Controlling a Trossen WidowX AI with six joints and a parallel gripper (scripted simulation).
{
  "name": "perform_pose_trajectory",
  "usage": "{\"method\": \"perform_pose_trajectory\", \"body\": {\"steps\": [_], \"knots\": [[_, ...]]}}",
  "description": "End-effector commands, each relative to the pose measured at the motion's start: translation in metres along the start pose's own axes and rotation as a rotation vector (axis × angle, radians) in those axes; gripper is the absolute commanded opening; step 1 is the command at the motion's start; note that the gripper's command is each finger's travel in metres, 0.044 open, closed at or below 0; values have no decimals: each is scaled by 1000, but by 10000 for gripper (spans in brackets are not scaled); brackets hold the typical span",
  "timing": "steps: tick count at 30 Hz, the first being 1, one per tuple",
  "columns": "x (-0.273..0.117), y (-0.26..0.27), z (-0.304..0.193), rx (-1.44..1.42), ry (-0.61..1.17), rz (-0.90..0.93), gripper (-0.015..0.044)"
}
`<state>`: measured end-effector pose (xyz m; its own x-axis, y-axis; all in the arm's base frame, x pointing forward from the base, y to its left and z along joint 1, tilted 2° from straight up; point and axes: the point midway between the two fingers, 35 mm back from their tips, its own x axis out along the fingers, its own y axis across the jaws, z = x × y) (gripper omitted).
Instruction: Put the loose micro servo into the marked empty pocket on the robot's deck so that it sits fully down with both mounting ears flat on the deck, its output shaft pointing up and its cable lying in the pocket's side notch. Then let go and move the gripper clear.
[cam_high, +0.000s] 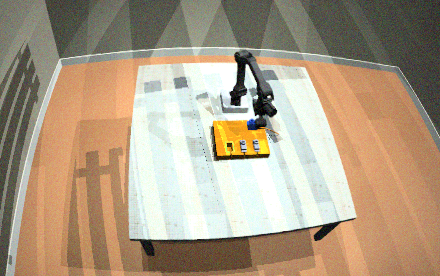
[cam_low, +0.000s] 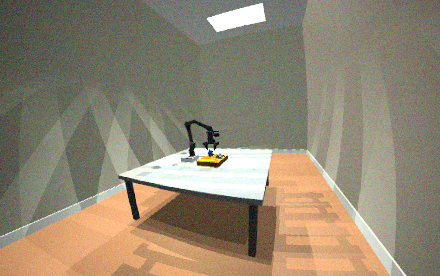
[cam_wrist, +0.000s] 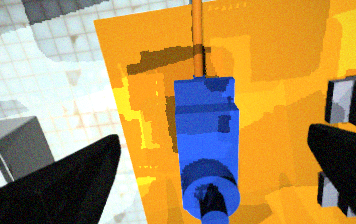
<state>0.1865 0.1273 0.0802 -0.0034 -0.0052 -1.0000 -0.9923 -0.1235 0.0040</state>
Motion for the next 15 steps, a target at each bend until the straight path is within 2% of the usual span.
{"method": "perform_pose_trajectory", "body": {"steps": [1,4,15], "knots": [[8,1,0,-4,-2,6,440],[10,2,0,-4,-2,6,440],[10,2,0,-4,-2,6,151]]}}
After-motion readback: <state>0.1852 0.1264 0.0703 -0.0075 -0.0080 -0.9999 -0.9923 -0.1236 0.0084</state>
